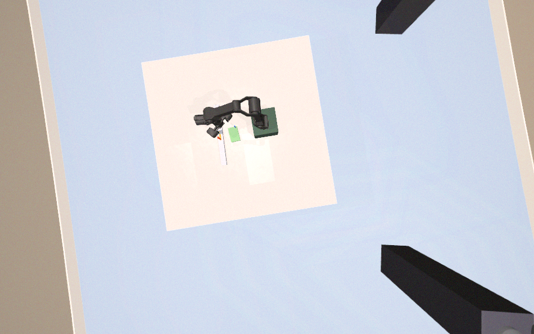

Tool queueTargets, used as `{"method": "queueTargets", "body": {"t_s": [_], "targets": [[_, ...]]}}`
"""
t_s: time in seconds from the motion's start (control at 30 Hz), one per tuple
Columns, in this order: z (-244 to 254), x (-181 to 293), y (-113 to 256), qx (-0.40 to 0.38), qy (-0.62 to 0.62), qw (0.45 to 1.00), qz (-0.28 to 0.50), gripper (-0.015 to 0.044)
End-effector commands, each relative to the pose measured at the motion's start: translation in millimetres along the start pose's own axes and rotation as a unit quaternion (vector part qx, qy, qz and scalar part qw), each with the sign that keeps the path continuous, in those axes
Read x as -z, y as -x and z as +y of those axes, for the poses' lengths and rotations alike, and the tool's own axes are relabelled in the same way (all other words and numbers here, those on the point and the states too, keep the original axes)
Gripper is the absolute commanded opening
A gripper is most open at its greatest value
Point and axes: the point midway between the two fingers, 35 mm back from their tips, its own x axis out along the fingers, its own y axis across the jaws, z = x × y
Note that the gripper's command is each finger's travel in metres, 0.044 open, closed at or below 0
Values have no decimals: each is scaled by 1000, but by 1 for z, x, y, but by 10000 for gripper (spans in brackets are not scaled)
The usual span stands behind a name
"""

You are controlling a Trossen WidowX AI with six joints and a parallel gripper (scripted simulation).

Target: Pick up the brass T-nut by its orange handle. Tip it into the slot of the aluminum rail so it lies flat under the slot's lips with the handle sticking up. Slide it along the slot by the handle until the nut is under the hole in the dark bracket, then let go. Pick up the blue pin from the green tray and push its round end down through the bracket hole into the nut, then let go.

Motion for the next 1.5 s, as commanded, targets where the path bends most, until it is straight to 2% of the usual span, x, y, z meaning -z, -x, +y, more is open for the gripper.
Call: {"method": "queueTargets", "body": {"t_s": [0.0,0.1,0.77,1.03,1.47], "targets": [[-61,26,-8,-4,350,937,3,440],[-63,27,-8,-4,384,924,3,440],[-63,27,-10,-4,384,924,3,440],[-63,27,-67,-4,384,924,3,440],[-59,27,-81,-4,384,924,3,440]]}}
